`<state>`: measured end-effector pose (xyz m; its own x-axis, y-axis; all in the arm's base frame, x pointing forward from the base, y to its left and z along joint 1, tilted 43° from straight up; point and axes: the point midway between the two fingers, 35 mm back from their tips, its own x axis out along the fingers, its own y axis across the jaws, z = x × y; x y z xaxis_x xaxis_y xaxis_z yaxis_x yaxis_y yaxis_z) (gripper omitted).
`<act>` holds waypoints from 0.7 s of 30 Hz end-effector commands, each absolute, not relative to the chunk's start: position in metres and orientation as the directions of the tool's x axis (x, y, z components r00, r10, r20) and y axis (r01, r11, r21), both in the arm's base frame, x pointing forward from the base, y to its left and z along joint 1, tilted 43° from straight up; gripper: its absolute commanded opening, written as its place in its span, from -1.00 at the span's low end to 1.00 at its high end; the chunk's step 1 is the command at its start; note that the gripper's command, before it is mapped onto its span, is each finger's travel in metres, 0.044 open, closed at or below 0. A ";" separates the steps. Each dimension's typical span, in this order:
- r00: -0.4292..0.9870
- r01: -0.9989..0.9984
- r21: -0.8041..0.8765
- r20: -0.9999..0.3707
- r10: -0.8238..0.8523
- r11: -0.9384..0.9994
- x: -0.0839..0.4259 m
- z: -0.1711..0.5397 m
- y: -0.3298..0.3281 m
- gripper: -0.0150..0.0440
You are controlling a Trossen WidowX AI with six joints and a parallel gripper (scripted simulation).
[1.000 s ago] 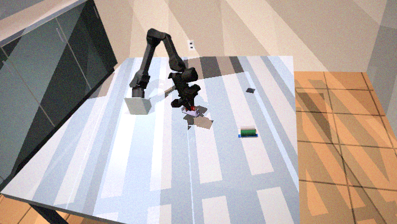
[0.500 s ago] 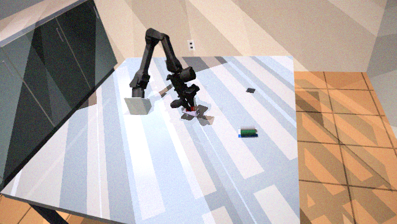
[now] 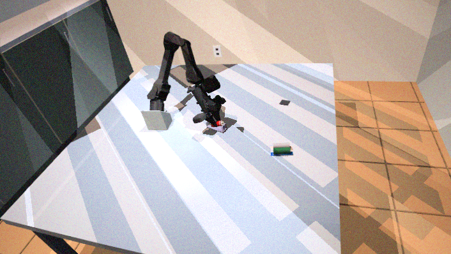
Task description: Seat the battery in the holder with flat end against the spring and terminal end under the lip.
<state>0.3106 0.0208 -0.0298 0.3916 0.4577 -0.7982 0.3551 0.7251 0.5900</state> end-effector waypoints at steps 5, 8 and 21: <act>0.409 0.357 0.590 -0.796 0.447 0.724 0.308 -0.028 0.023 -0.21; 0.409 0.357 0.590 -0.796 0.447 0.724 0.305 -0.028 0.024 -0.21; 0.407 0.359 0.588 -0.798 0.445 0.725 0.294 -0.026 0.027 -0.21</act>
<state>0.2988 0.0258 -0.0270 0.4112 0.4437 -0.7963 0.3543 0.7270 0.5881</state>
